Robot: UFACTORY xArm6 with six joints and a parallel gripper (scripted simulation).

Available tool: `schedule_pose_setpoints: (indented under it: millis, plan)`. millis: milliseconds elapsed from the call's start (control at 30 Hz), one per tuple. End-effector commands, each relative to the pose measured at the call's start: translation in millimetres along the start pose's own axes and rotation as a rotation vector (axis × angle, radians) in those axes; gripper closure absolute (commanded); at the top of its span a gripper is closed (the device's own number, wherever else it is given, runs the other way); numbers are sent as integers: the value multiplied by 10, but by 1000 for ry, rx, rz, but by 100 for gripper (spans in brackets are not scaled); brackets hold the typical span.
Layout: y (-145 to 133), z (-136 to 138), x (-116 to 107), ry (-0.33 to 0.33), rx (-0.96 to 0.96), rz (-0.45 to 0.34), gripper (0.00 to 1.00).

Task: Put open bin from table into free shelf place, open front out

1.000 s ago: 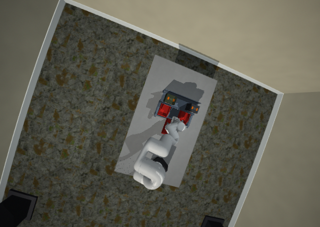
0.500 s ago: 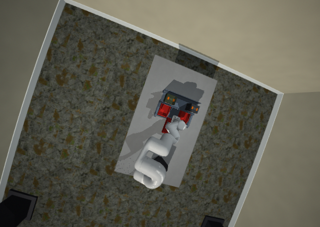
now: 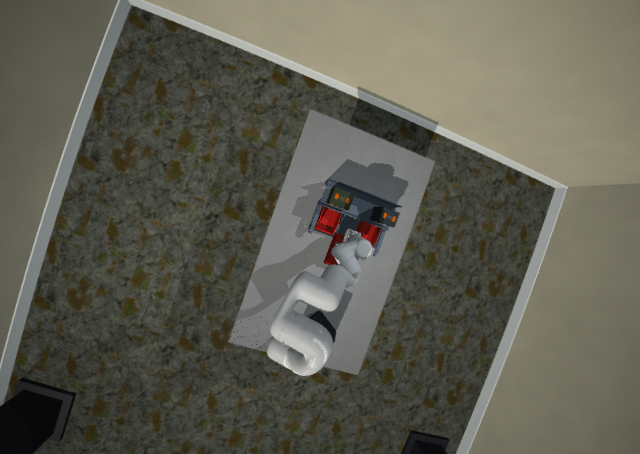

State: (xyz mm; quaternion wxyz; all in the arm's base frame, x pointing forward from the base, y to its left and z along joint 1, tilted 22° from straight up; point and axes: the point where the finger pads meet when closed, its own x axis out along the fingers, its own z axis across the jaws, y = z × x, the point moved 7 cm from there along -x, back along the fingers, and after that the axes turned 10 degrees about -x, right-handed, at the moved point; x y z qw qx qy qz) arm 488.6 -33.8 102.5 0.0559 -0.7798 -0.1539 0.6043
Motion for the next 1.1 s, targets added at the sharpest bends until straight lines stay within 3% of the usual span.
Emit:
schedule_pose_setpoints:
  millis: [0, 700, 733, 1067]
  plan:
    - [3, -16, -13, 3, 0, 1, 100]
    - [3, -15, -4, 3, 0, 1, 100]
    - [3, -15, -4, 3, 0, 1, 67]
    - [3, -15, -4, 3, 0, 1, 67]
